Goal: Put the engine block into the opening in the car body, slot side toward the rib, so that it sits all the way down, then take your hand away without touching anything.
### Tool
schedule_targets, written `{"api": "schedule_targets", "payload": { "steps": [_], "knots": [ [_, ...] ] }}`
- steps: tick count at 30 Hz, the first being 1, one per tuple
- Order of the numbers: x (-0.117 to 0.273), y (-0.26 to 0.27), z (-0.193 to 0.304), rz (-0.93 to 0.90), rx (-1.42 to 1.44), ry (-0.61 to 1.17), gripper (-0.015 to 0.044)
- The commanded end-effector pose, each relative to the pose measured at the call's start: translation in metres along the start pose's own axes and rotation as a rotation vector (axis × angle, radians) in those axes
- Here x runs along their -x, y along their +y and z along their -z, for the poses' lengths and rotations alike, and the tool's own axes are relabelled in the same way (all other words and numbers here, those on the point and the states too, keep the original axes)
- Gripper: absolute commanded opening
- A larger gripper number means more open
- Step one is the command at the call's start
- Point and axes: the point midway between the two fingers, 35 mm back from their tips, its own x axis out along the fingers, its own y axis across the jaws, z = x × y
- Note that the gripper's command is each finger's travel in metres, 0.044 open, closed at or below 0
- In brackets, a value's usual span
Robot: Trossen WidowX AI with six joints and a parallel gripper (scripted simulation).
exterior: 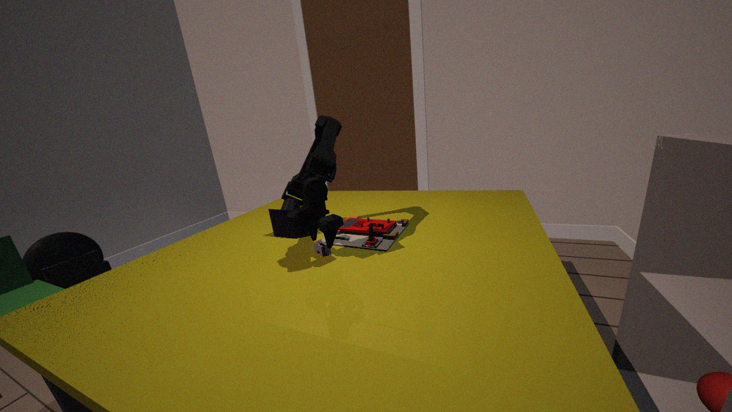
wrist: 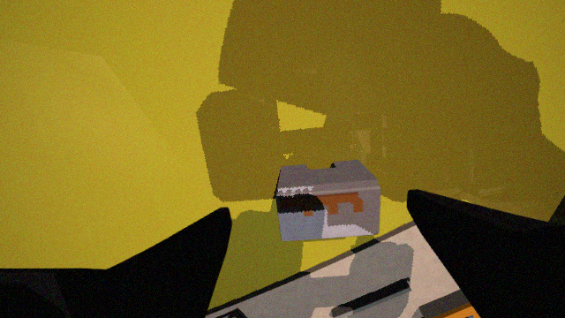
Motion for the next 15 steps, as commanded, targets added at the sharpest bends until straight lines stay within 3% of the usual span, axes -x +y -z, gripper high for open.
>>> {"api": "schedule_targets", "payload": {
  "steps": [1, 10, 15],
  "knots": [
    [-0.0105, -0.0044, 0.0015, 0.014, -0.008, 0.009, 0.044],
    [-0.0205, -0.0054, 0.002, 0.014, -0.008, 0.01, 0.044],
    [-0.0205, -0.0054, 0.002, 0.014, -0.008, 0.01, 0.0309]
  ]
}}
